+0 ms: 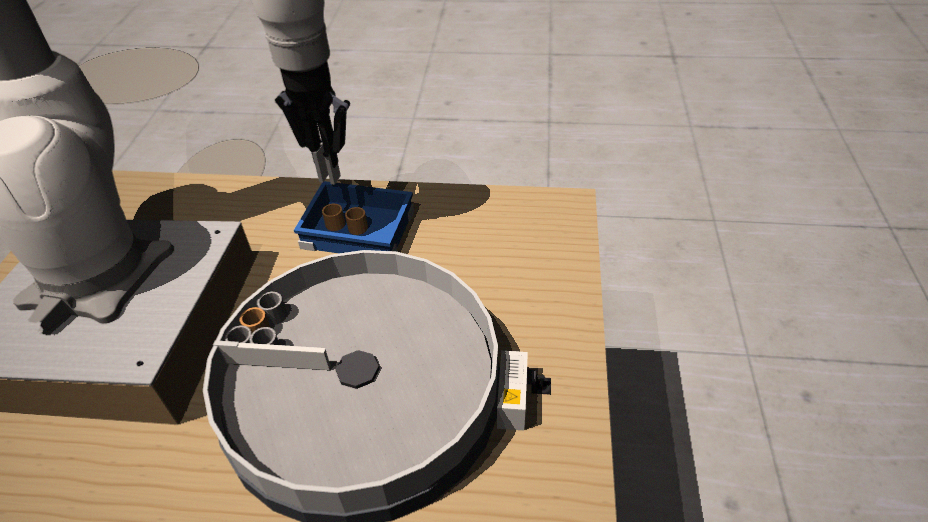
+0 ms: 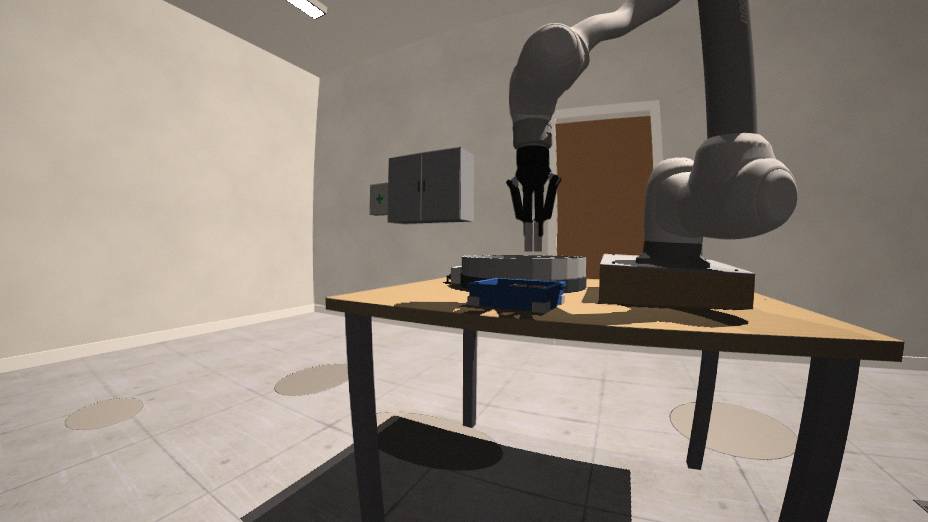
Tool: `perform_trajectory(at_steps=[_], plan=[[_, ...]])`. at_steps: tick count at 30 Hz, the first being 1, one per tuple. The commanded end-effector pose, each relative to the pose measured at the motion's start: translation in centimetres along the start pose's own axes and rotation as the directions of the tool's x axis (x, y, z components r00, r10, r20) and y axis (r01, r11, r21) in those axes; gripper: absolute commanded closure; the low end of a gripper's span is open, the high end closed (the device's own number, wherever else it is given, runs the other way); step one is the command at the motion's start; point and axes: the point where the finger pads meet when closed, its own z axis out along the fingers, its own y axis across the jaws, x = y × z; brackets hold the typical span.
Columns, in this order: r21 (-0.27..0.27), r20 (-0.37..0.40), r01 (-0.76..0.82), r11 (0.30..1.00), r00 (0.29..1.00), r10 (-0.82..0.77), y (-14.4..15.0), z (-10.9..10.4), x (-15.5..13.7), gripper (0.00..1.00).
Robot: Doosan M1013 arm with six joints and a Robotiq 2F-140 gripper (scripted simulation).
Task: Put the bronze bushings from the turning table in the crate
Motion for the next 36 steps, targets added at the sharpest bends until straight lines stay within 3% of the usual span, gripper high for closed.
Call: perform_trajectory(at_steps=[1, 36], plan=[[0.000, 0.000, 0.000, 1.000, 1.000, 0.000, 0.00, -0.25, 0.00, 0.90], [0.000, 0.000, 0.000, 1.000, 1.000, 0.000, 0.00, -0.62, 0.00, 0.90]])
